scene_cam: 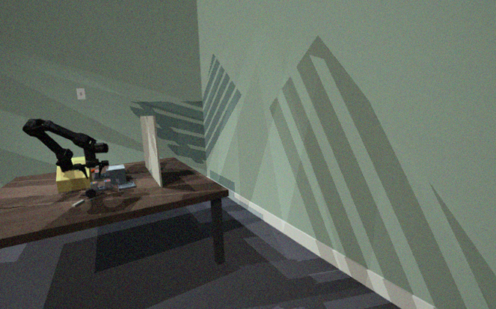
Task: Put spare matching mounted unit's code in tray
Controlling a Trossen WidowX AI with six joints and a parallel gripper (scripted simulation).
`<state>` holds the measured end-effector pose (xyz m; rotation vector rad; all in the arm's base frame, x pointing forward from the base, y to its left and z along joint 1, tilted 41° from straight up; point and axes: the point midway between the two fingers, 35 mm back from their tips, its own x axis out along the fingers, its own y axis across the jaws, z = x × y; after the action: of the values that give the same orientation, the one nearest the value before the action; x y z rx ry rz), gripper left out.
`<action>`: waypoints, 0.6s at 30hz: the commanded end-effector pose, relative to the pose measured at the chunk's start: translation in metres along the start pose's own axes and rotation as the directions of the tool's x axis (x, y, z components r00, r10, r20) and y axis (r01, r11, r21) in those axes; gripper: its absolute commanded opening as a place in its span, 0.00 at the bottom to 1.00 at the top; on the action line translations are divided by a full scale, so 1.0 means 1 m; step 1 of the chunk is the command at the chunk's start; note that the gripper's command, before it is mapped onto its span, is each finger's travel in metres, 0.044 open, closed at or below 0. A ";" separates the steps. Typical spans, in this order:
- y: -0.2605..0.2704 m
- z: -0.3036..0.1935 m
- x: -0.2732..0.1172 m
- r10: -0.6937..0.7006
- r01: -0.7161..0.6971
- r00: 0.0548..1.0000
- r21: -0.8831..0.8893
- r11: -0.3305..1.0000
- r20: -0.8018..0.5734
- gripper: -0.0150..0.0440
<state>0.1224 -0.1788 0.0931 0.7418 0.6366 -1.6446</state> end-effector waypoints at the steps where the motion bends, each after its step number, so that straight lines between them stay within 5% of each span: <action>1: 0.001 -0.001 0.008 -0.001 0.001 1.000 -0.005 1.000 -0.005 0.76; 18: 0.000 -0.002 0.036 -0.001 0.001 1.000 -0.005 1.000 -0.005 0.76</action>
<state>0.1194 -0.1974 0.0701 0.7436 0.6376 -1.6450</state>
